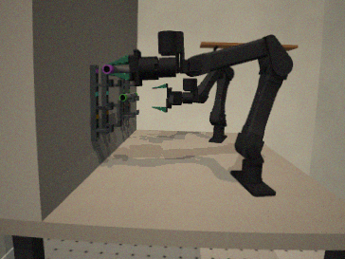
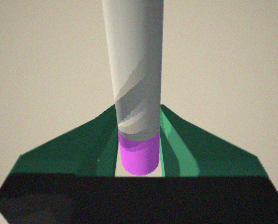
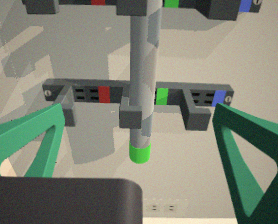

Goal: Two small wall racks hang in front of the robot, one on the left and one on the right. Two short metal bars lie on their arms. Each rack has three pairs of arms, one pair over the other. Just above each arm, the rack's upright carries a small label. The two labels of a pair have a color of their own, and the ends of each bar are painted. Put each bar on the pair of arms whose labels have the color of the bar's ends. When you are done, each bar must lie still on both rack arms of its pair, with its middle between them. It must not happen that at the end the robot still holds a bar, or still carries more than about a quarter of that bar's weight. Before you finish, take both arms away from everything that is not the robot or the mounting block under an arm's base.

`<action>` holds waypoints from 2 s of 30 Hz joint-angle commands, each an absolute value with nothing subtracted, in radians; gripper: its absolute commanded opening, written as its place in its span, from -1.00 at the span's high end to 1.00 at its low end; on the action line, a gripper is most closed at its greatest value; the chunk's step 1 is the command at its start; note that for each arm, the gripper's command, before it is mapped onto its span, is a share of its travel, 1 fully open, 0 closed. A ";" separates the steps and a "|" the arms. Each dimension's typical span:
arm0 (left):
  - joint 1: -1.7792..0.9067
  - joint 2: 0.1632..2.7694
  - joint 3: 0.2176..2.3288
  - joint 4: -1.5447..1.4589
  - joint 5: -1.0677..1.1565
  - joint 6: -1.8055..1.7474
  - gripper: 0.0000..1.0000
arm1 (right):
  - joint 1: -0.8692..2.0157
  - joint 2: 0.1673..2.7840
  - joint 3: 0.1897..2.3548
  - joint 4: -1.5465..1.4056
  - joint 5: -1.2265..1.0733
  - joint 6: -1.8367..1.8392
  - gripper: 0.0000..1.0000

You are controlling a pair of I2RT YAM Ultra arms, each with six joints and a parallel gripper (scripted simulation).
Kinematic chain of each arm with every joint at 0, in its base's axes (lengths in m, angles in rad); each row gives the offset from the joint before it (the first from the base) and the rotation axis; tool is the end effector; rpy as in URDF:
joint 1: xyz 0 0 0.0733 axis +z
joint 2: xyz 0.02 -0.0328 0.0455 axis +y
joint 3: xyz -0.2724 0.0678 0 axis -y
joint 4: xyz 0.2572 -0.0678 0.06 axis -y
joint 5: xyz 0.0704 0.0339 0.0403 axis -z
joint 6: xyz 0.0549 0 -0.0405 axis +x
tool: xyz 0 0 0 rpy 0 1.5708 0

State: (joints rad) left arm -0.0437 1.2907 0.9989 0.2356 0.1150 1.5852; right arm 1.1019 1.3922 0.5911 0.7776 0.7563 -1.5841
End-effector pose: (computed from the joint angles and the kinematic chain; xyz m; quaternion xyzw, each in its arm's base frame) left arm 0.3325 -0.0197 0.3568 0.5548 0.4692 0.4478 0.5211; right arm 0.1700 0.2546 0.2411 -0.5894 0.4015 -0.4115 0.5675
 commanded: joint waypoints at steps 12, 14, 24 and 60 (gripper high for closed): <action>-0.052 1.330 1.099 0.265 0.109 1.554 1.00 | 1.092 1.367 0.587 0.783 0.749 -1.573 -1.00; -0.053 1.337 1.102 0.269 0.108 1.554 1.00 | 1.092 1.367 0.587 0.783 0.749 -1.573 -1.00; -0.056 1.369 1.117 0.286 0.105 1.554 1.00 | 1.092 1.367 0.587 0.783 0.749 -1.573 -1.00; -0.073 1.408 1.156 0.288 0.087 1.555 1.00 | 1.092 1.367 0.587 0.783 0.749 -1.573 -1.00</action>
